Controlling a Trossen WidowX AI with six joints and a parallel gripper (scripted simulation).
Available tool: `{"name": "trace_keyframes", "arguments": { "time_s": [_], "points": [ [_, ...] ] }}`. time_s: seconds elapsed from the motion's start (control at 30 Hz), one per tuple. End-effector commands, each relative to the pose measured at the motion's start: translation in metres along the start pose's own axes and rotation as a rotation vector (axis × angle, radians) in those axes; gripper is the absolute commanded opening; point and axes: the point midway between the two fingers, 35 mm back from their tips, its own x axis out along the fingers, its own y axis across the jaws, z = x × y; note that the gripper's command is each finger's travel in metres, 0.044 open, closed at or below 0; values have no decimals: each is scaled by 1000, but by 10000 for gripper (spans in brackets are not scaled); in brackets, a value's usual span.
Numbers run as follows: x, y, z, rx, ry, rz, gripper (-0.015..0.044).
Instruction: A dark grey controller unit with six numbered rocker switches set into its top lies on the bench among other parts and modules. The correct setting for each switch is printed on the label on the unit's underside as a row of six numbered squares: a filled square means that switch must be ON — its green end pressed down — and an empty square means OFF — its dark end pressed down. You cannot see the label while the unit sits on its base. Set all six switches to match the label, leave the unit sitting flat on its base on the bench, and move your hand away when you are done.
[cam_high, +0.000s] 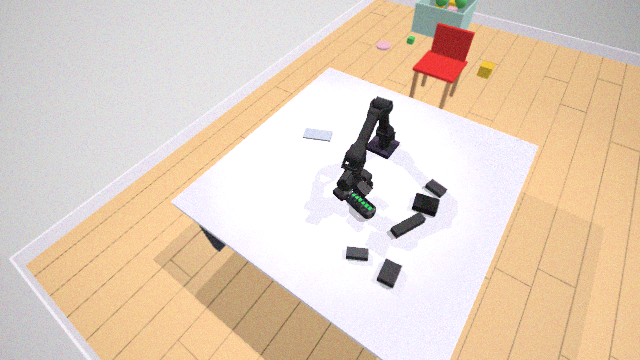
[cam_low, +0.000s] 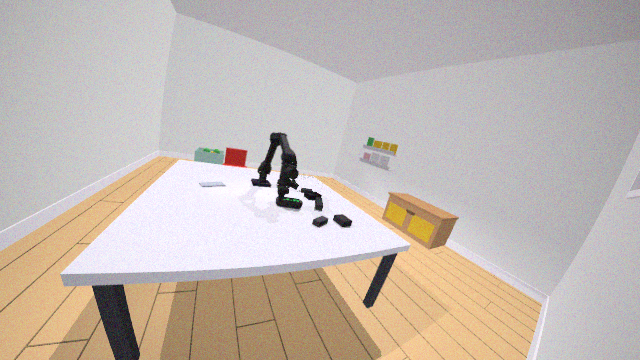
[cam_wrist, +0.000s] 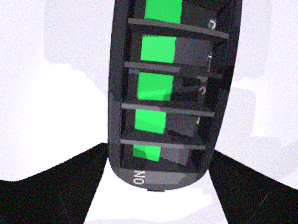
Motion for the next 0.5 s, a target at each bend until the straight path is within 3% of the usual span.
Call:
{"name": "trace_keyframes", "arguments": {
  "time_s": [0.0, 0.47],
  "points": [
    [3, 8, 2, -4, -1, 17, 0],
    [3, 22, 3, -4, -2, 18, 0]
  ]
}}
